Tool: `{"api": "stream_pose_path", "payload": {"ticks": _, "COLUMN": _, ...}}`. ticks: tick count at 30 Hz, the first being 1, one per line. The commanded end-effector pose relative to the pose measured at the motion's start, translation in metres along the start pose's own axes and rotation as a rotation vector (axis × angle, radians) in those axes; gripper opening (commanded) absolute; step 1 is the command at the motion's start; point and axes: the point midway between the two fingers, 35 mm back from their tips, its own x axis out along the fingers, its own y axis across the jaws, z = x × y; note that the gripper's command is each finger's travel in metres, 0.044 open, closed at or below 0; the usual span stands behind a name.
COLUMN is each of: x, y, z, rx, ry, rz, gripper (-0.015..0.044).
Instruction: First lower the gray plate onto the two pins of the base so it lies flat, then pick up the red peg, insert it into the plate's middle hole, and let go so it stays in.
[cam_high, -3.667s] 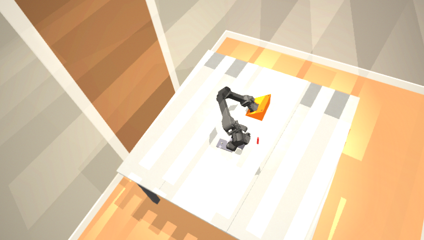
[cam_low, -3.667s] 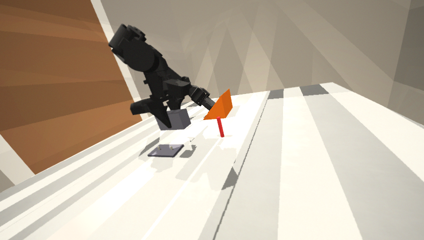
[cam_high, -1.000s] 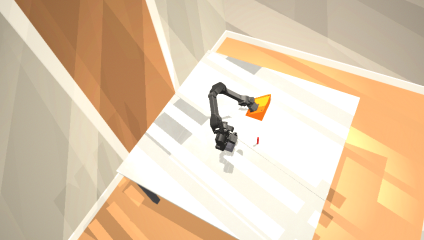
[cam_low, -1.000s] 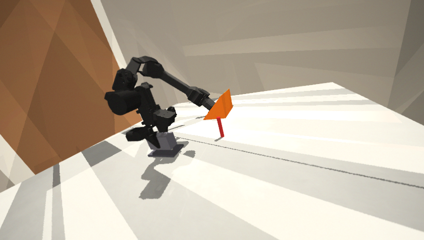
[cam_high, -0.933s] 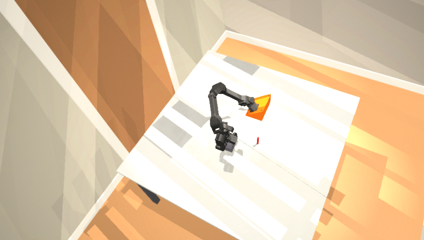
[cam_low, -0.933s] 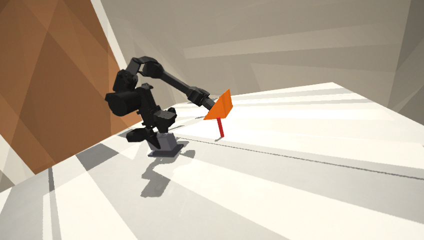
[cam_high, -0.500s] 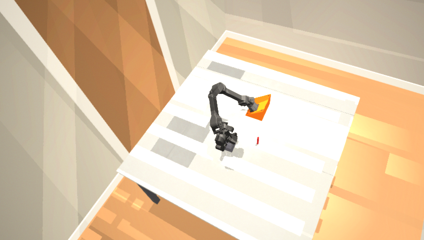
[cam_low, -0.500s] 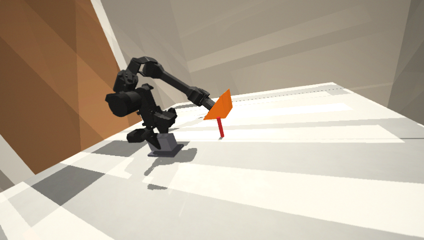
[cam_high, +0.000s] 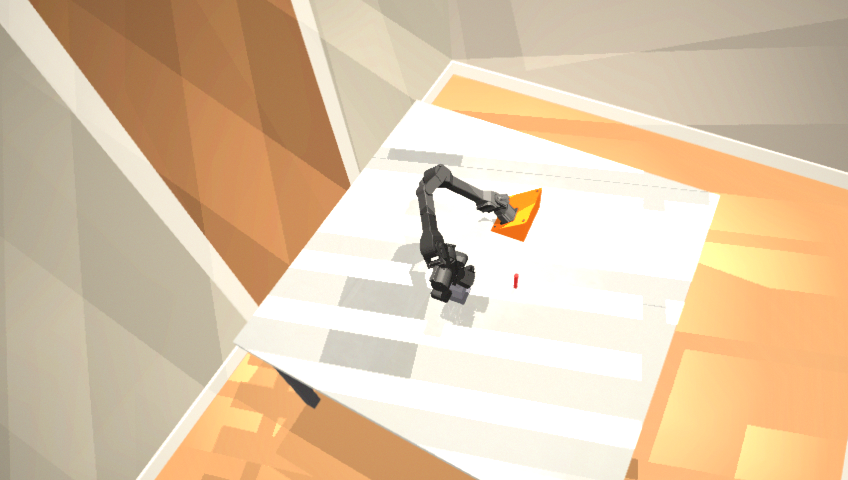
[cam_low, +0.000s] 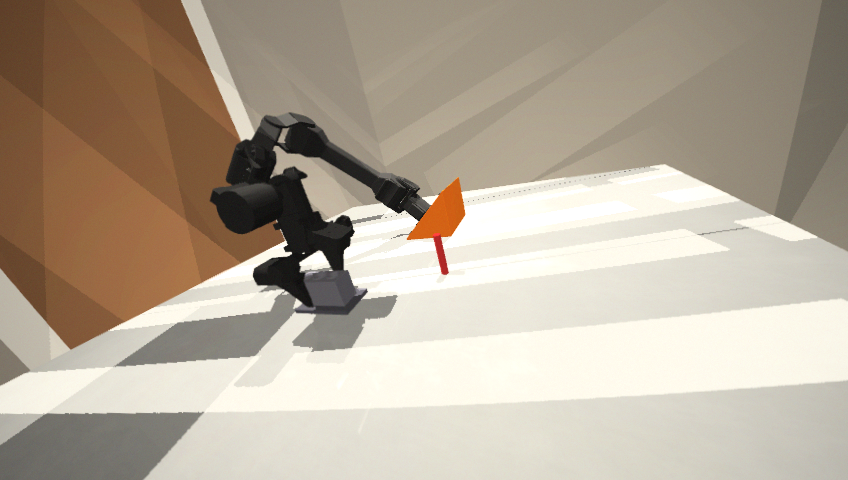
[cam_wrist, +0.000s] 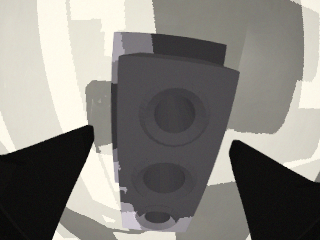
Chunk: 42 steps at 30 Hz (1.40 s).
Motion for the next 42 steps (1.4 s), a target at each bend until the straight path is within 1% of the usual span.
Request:
{"api": "stream_pose_path", "payload": {"ticks": 1, "x": -0.002, "y": 0.000, "z": 0.000, "rx": 0.001, "ry": 0.000, "rz": 0.000, "gripper": 0.0440}}
{"api": "stream_pose_path", "payload": {"ticks": 3, "x": -0.018, "y": -0.003, "z": 0.001, "rx": 0.000, "ry": -0.003, "rz": 0.000, "gripper": 0.0440}}
{"api": "stream_pose_path", "payload": {"ticks": 10, "x": -0.109, "y": -0.002, "z": 0.002, "rx": -0.005, "ry": -0.001, "rz": 0.004, "gripper": 0.0440}}
{"api": "stream_pose_path", "payload": {"ticks": 12, "x": -0.116, "y": -0.005, "z": 0.002, "rx": -0.005, "ry": 0.001, "rz": 0.004, "gripper": 0.0440}}
{"api": "stream_pose_path", "payload": {"ticks": 16, "x": -0.117, "y": -0.005, "z": 0.002, "rx": -0.005, "ry": 0.001, "rz": 0.004, "gripper": 0.0440}}
{"api": "stream_pose_path", "payload": {"ticks": 18, "x": -0.118, "y": -0.005, "z": 0.007, "rx": 0.049, "ry": -0.001, "rz": 0.003, "gripper": 0.0440}}
{"api": "stream_pose_path", "payload": {"ticks": 27, "x": -0.121, "y": 0.009, "z": 0.069, "rx": 0.772, "ry": -0.021, "rz": 0.009, "gripper": 0.0440}}
{"api": "stream_pose_path", "payload": {"ticks": 36, "x": -0.123, "y": 0.035, "z": 0.127, "rx": 1.512, "ry": -0.022, "rz": 0.024, "gripper": 0.0440}}
{"api": "stream_pose_path", "payload": {"ticks": 42, "x": -0.122, "y": 0.051, "z": 0.151, "rx": 1.818, "ry": -0.017, "rz": 0.029, "gripper": 0.0440}}
